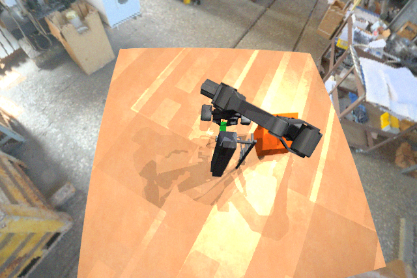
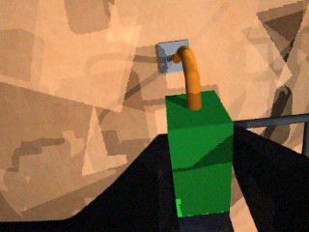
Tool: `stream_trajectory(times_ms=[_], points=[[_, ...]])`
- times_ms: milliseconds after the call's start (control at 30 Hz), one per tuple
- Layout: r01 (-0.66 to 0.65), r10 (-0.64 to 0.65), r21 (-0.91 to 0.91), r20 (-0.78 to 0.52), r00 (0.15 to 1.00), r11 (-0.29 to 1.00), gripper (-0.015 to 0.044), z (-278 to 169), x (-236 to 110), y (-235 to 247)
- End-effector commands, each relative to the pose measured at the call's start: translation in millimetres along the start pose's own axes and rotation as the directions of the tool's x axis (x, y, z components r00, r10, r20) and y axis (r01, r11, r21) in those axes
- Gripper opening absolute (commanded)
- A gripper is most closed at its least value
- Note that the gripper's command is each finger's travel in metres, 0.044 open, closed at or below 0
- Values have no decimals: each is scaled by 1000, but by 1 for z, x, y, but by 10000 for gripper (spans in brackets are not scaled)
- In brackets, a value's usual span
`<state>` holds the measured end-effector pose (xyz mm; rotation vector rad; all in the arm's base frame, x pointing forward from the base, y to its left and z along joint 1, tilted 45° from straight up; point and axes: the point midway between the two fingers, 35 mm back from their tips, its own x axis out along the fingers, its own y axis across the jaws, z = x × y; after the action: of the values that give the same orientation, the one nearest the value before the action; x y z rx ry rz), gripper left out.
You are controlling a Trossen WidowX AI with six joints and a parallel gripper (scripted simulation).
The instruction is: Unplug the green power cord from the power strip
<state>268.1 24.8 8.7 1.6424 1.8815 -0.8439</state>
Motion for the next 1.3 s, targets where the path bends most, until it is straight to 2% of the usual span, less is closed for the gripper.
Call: stream_trajectory(times_ms=[0, 200, 333, 500, 1267], points=[[-6, 6, 1, -3, 1000, 1000, 184, -2, -1, 1], [-6, 6, 1, -3, 1000, 1000, 341, -2, -1, 1], [-8, 8, 1, 1, 1000, 1000, 440, 21, -6, 2], [-7, 7, 0, 1, 1000, 1000, 440, 58, -13, 0], [-7, 7, 0, 1, 1000, 1000, 440, 58, -13, 0]])
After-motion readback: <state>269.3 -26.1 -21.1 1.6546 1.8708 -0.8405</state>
